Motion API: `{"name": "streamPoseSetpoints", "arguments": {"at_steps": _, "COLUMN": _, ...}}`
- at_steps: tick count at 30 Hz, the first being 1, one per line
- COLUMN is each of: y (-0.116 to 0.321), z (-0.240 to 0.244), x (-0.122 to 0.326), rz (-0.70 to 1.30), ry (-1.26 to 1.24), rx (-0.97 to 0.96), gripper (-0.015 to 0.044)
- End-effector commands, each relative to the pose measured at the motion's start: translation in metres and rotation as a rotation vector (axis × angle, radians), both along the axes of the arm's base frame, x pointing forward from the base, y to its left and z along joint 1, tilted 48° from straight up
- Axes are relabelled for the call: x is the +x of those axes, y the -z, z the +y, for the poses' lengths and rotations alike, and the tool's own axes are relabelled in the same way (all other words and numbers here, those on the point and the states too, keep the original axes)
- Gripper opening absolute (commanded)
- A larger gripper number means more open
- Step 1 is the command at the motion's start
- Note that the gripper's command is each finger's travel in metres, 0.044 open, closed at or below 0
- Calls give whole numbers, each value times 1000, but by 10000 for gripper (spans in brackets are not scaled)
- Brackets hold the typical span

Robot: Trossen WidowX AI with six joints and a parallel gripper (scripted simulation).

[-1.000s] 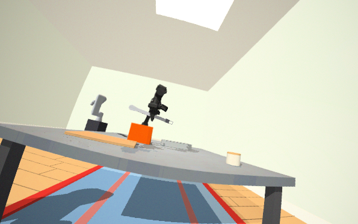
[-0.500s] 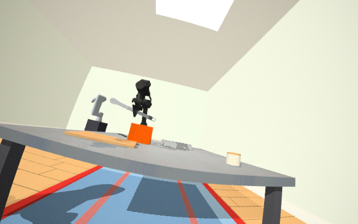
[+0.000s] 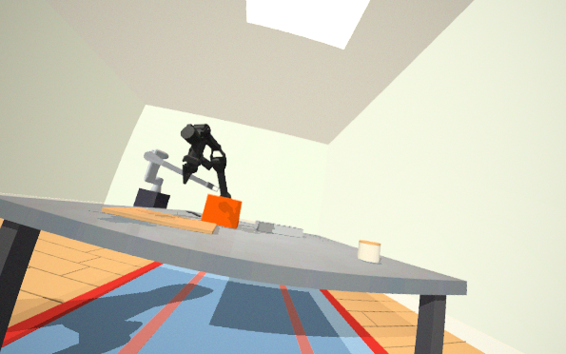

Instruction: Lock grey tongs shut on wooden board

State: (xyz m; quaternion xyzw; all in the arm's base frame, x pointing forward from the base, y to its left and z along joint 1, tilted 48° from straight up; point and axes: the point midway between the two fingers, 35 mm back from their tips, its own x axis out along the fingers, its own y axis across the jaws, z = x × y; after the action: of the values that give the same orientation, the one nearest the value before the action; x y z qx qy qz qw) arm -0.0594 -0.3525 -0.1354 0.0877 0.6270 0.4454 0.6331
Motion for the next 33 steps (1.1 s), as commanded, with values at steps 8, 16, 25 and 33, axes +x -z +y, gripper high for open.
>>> {"name": "streamPoseSetpoints", "arguments": {"at_steps": 8, "y": 0, "z": -2, "x": -16, "rz": -18, "ry": -38, "rx": 6, "gripper": -150}}
{"name": "streamPoseSetpoints", "arguments": {"at_steps": 16, "y": 8, "z": -5, "x": -15, "rz": 27, "ry": -118, "rx": -40, "gripper": -150}}
{"name": "streamPoseSetpoints", "arguments": {"at_steps": 25, "y": 18, "z": -10, "x": -12, "rz": 109, "ry": -250, "rx": -116, "gripper": -150}}
{"name": "streamPoseSetpoints", "arguments": {"at_steps": 33, "y": 23, "z": -13, "x": -9, "rz": 186, "ry": -361, "rx": -183, "gripper": -150}}
